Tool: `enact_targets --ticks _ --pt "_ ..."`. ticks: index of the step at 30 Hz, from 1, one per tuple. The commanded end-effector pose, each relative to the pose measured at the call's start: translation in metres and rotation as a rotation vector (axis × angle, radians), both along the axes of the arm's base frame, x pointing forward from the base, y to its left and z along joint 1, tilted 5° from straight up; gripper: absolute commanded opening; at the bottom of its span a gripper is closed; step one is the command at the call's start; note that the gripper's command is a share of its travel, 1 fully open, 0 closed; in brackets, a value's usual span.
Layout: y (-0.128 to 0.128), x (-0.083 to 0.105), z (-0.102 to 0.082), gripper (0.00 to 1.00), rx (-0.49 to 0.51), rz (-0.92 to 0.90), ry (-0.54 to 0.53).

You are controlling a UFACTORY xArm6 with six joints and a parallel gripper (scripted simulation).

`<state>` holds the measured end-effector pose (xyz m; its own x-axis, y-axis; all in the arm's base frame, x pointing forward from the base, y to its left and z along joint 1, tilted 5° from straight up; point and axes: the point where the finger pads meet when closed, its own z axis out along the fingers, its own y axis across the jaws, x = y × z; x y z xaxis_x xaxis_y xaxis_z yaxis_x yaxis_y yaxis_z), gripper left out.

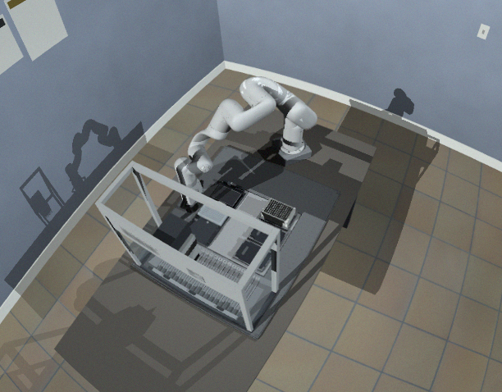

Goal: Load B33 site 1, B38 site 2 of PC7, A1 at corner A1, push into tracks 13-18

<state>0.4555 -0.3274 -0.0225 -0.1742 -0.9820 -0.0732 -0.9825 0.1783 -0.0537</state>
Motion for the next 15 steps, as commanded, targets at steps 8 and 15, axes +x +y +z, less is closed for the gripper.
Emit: enact_targets --ticks 8,15 --pt "-0.0076 0.0003 0.0017 1.00 -0.003 0.000 -0.004" --pt "-0.0122 -0.0005 0.0014 1.00 -0.003 0.000 -0.004"
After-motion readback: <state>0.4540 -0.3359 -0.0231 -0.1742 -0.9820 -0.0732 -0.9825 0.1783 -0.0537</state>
